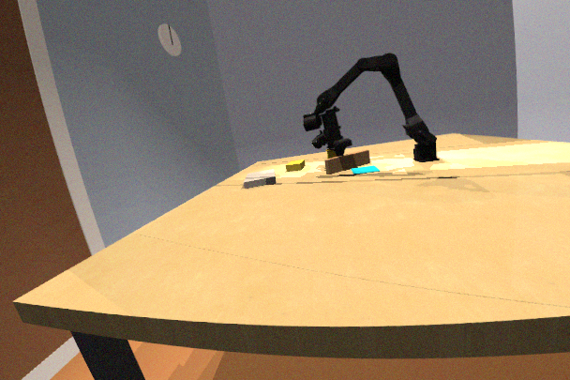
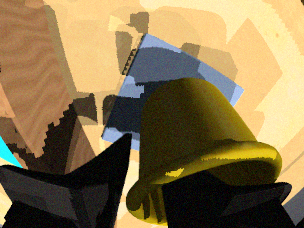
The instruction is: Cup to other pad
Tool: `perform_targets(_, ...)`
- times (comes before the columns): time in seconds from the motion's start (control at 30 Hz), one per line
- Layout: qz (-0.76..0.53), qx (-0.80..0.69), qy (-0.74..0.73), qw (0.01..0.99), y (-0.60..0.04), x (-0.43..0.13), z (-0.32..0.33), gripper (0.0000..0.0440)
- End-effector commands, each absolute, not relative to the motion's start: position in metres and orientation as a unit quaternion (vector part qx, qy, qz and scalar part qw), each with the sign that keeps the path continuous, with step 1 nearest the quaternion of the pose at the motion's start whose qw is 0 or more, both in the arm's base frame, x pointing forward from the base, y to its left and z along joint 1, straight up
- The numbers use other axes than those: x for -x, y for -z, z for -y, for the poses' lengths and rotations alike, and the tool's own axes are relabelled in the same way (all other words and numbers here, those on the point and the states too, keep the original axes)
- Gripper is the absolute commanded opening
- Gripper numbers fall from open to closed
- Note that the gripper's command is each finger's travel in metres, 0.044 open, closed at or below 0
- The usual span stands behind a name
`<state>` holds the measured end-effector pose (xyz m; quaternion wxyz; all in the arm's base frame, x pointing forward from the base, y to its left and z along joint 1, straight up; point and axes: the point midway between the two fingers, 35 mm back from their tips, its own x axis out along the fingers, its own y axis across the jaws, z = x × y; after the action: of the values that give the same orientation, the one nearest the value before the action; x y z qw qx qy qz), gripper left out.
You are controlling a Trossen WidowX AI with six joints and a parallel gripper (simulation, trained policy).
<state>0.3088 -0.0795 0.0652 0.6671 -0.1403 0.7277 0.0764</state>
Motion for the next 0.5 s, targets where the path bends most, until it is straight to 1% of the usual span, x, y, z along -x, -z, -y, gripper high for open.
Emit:
perform_targets(0.0,-0.727,0.152,-0.092,0.664,-0.064,-0.307,0.079,0.0028)
perform_targets(0.03,-0.727,0.156,-0.097,0.662,-0.065,-0.307,0.079,0.001)
perform_targets(0.2,-0.723,0.167,-0.114,0.661,-0.076,-0.305,0.079,0.0024)
perform_targets(0.47,-0.716,0.178,-0.136,0.661,-0.098,-0.298,0.068,0.003)
